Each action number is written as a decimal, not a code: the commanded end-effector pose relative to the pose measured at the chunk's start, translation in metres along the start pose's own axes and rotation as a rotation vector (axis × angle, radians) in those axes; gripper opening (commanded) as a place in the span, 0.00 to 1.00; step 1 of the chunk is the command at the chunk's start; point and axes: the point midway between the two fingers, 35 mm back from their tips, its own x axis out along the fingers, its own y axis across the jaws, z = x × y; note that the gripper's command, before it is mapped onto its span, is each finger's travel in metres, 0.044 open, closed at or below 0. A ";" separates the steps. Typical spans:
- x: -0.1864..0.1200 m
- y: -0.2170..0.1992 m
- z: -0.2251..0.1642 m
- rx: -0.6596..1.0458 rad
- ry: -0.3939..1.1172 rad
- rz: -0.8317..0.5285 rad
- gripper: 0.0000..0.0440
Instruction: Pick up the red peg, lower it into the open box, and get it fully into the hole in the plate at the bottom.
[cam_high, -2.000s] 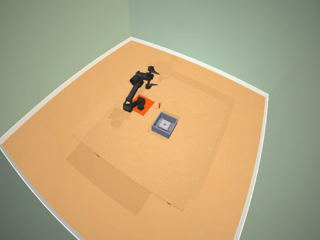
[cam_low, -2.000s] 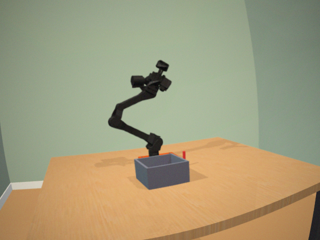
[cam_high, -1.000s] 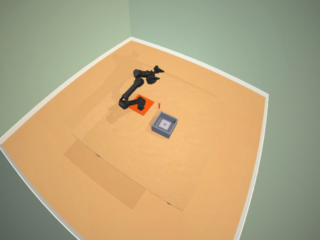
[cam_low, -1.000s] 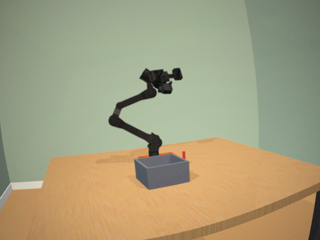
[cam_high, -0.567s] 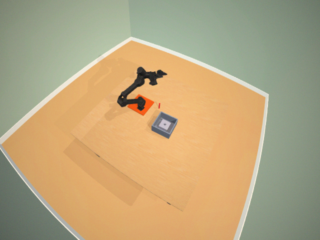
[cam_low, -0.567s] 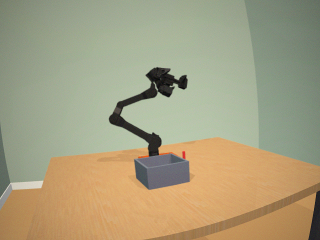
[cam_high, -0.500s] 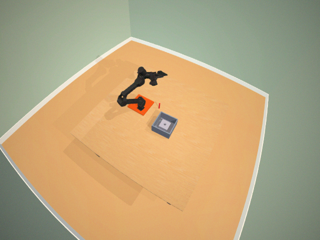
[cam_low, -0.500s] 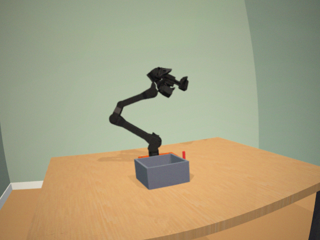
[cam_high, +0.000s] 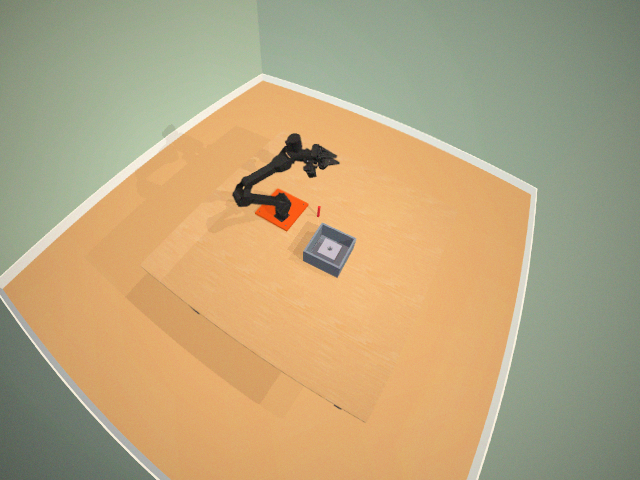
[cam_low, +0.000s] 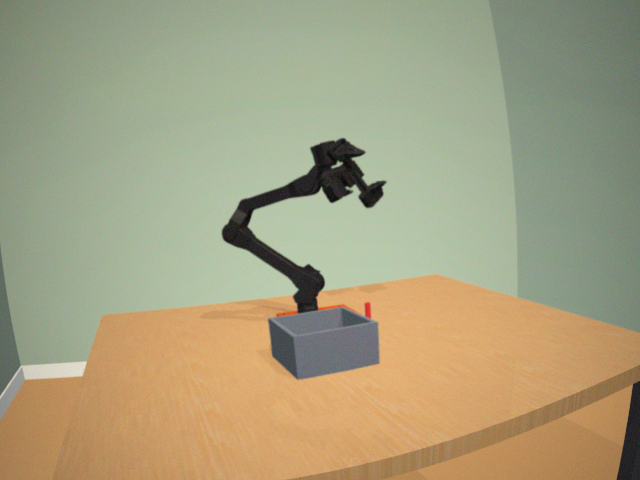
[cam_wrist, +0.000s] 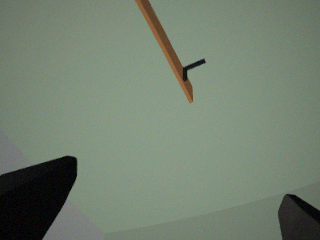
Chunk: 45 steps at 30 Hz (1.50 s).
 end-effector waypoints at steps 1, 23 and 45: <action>0.005 -0.012 0.005 -0.088 -0.018 -0.046 1.00; 0.008 -0.104 0.074 -0.645 -0.127 -0.542 1.00; -0.042 -0.191 0.140 -0.890 -0.104 -1.260 1.00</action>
